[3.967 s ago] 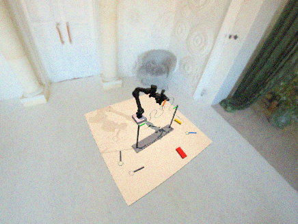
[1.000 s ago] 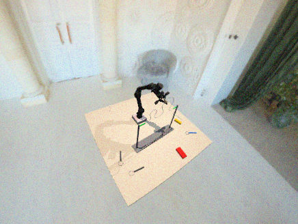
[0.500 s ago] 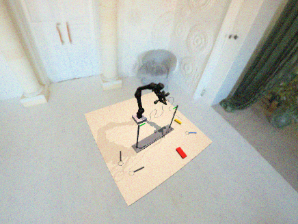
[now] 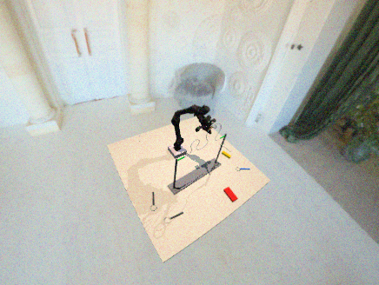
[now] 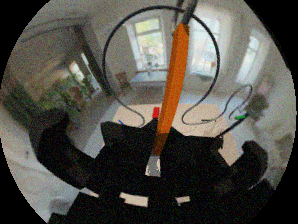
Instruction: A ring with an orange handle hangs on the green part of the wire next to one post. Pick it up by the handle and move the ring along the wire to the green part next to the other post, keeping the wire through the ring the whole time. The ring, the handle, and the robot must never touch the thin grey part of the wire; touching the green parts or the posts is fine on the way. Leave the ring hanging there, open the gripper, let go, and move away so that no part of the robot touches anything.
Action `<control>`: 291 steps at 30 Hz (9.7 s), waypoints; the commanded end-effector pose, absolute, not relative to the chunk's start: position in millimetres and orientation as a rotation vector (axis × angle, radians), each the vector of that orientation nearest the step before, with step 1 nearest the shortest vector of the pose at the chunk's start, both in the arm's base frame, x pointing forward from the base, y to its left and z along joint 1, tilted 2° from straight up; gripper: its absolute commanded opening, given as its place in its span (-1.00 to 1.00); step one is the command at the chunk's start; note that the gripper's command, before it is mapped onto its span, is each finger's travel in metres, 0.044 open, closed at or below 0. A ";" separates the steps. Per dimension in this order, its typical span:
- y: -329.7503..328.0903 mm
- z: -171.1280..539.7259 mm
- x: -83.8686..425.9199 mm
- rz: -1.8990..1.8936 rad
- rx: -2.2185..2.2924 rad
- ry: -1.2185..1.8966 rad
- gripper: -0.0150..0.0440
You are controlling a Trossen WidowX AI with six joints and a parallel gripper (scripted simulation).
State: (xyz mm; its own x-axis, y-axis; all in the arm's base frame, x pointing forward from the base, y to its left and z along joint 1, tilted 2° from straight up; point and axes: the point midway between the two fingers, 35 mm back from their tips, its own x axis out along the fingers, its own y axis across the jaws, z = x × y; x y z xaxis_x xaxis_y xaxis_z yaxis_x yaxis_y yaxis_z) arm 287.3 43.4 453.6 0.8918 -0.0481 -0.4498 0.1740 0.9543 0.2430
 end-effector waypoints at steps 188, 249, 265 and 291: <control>3.9 501.3 281.8 -0.711 -2.038 0.232 -1.00; -33.8 377.4 285.7 -0.575 -1.389 0.350 -1.00; -17.5 319.0 299.4 -0.442 -1.004 0.326 -1.00; 57.1 255.1 310.1 -0.297 -0.377 0.363 -1.00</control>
